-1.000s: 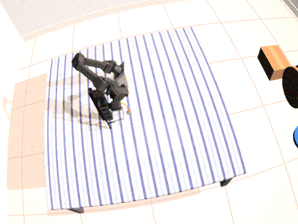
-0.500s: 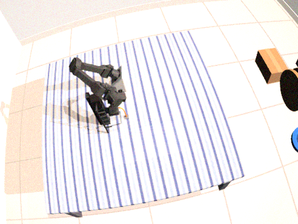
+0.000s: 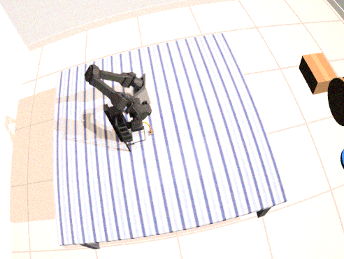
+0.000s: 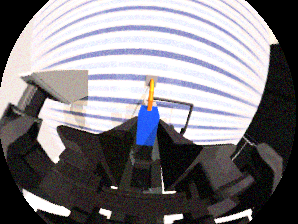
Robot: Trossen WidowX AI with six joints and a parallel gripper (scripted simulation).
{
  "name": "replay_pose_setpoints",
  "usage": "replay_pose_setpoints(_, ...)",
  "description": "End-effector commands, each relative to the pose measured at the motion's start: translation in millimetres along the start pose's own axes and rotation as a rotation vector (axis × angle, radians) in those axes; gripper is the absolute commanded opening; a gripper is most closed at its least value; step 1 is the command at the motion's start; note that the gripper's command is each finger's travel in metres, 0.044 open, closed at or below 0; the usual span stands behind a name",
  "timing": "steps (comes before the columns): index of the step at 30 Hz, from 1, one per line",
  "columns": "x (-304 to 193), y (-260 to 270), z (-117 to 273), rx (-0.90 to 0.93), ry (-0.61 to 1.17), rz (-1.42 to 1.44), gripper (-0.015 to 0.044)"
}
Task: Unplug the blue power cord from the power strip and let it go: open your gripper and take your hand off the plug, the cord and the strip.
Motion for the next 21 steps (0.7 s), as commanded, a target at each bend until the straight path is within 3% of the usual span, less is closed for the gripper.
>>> replay_pose_setpoints(1,13.6,-1.8,3.1,-0.007,-0.025,0.003,0.0000)
replay_pose_setpoints(21,46.0,-3.4,8.1,-0.009,-0.026,0.006,0.0000)
Point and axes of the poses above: the point midway between the two fingers, 35 mm back from their tips, its own z axis back along the fingers, its own y axis across the jaws, x = y × z, the point moved 7 cm from there along z, back along the fingers, and after that the axes turned 4 degrees about z, right-handed, at the moved point
